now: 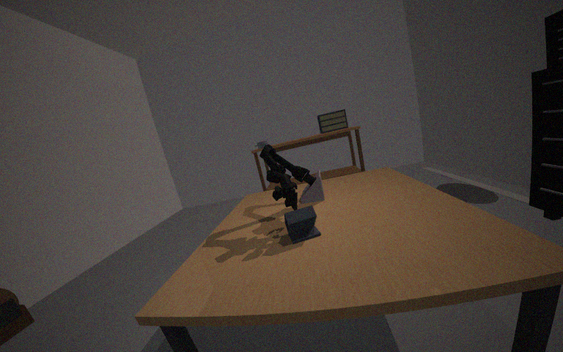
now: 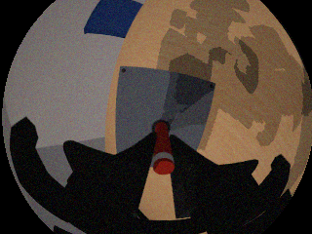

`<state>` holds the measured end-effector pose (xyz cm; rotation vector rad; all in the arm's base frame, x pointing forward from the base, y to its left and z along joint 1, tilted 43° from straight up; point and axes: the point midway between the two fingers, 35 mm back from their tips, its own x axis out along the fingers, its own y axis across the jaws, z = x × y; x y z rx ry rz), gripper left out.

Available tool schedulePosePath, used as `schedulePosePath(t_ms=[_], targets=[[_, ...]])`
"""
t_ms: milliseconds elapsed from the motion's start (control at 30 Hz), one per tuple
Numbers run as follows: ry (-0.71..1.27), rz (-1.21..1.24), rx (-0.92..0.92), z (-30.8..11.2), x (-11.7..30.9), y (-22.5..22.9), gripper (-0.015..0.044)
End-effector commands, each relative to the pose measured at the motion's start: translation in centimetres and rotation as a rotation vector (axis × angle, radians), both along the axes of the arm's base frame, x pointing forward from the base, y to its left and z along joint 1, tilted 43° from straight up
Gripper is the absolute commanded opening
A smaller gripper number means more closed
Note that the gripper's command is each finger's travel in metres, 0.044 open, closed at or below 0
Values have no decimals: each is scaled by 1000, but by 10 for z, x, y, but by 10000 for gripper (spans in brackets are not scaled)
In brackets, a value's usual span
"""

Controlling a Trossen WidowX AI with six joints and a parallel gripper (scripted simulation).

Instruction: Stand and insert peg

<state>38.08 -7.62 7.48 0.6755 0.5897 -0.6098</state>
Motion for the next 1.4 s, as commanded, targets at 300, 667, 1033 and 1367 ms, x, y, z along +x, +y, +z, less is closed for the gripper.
schedulePosePath(t_ms=[300, 667, 1033, 1367], targets=[[-2, 8, -2, -3, 6, -1, 0], [1, 0, 0, -4, 5, -2, 0], [1, 0, 0, -4, 5, -2, 236], [1, 1, 0, 0, 2, 0, 440]])
